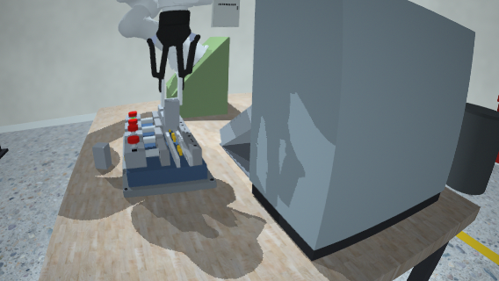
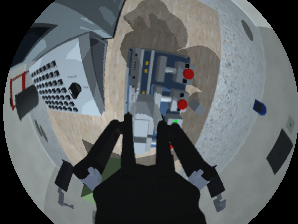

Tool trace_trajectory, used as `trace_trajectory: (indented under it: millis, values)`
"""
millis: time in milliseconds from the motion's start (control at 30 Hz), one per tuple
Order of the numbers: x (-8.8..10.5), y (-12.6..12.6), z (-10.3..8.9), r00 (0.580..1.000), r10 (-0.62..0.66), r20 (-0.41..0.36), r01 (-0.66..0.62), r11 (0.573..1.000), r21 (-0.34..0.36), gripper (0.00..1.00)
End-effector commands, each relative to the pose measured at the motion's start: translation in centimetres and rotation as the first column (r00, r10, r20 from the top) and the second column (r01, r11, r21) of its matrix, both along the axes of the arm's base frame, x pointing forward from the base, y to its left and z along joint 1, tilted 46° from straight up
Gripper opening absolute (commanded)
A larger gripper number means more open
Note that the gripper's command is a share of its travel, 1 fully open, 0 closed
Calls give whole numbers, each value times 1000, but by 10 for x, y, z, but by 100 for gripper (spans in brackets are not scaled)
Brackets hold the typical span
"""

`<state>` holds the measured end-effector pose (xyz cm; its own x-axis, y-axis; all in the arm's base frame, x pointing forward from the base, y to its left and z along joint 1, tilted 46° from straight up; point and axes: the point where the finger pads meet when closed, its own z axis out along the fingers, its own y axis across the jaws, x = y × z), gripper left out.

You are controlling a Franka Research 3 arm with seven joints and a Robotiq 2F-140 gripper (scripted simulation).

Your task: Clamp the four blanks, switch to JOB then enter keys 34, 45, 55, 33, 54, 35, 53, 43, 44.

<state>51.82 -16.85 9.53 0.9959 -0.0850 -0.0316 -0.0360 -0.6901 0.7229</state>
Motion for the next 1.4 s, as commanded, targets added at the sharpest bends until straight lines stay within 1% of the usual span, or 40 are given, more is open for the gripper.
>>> trace_trajectory:
  millis: [0, 533, 1367]
  values:
    - [3, -2, -3, 1000, 5, 11, -5, 1000, 3, 0]
    - [2, -8, -10, 1000, 5, 11, -5, 1000, 3, 0]
    - [2, -9, -10, 1000, 5, 11, -5, 1000, 3, 0]
